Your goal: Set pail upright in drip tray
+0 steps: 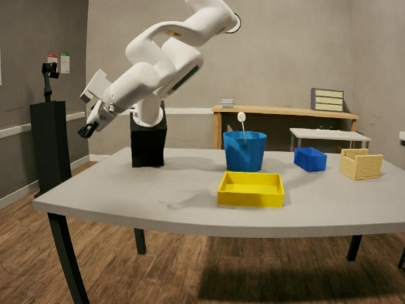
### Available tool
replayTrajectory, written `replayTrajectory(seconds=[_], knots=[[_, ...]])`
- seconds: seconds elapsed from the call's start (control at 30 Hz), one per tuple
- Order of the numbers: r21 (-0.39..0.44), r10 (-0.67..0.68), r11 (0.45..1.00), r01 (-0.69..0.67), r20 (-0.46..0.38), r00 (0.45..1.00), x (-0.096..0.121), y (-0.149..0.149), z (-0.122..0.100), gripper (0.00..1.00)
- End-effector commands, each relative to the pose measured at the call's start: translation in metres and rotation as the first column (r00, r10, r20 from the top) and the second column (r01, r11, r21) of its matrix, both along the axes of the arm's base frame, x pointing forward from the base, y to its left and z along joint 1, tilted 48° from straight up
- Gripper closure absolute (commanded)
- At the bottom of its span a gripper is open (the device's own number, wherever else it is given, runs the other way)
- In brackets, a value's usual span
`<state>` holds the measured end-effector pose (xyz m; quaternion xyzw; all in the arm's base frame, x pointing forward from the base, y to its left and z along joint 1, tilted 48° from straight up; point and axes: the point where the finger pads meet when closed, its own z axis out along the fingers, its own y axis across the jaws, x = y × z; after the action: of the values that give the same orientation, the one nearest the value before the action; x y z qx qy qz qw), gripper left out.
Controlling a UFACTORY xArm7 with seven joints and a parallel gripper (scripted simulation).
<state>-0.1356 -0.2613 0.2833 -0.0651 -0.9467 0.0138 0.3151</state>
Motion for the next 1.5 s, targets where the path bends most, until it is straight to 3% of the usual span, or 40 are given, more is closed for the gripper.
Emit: replayTrajectory(seconds=[0.0,0.13,0.23,0.53,0.6,0.63,0.77,1.1,1.17,1.2,1.47], knots=[[-0.002,-0.001,1.0,0.001,0.0,1.0,0.0,0.0,0.001,0.0],[-0.01,0.012,1.0,-0.012,-0.002,1.0,0.006,-0.003,0.003,0.0],[-0.05,0.082,0.995,-0.083,-0.015,0.997,0.042,-0.018,0.012,0.0],[-0.112,0.202,0.972,-0.205,-0.034,0.979,0.106,-0.032,0.023,0.0],[-0.112,0.202,0.972,-0.205,-0.034,0.979,0.106,-0.032,0.023,0.0],[-0.131,0.244,0.96,-0.247,-0.04,0.969,0.129,-0.034,0.026,0.0],[-0.152,0.291,0.943,-0.295,-0.047,0.955,0.156,-0.035,0.028,0.0],[-0.207,0.43,0.877,-0.435,-0.068,0.9,0.235,-0.025,0.031,0.0],[-0.207,0.43,0.877,-0.435,-0.068,0.9,0.235,-0.025,0.031,0.0],[-0.22,0.469,0.853,-0.473,-0.074,0.88,0.258,-0.019,0.03,0.0],[-0.25,0.566,0.784,-0.568,-0.088,0.82,0.313,0.003,0.025,0.0]])
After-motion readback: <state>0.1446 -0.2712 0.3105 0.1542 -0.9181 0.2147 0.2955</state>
